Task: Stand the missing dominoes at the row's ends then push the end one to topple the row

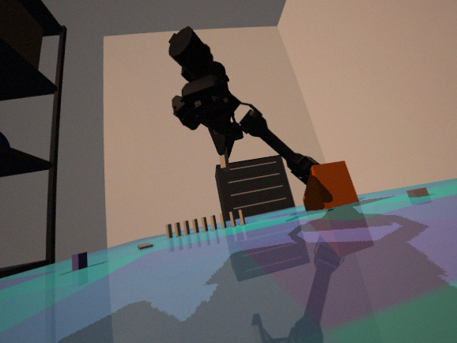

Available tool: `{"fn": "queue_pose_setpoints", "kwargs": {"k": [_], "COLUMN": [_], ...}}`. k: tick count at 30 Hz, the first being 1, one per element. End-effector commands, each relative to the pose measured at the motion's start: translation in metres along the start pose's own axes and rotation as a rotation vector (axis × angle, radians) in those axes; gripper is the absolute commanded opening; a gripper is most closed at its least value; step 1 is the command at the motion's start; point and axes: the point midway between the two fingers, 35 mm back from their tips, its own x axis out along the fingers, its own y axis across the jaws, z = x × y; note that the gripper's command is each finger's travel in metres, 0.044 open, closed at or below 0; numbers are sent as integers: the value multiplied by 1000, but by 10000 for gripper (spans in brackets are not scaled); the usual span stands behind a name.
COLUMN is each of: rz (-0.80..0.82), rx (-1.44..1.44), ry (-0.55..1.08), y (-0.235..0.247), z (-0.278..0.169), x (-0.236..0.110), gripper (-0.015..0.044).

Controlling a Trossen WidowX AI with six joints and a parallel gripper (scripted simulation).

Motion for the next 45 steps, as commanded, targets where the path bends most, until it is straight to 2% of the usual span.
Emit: {"fn": "queue_pose_setpoints", "kwargs": {"k": [1, 6, 8, 19, 29, 38, 45], "rz": [-5, -6, -10, -47, -82, -84, -76], "rx": [8, 8, 6, -9, -23, -24, -25], "ry": [9, 9, 11, 26, 43, 44, 47], "y": [-4, -6, -20, -161, -289, -297, -295], "z": [-2, -1, 7, 45, 24, 22, 24], "x": [-15, -16, -22, -50, -38, -36, -6], "gripper": [107, 107, 107, 107, 107, 107, 107]}}
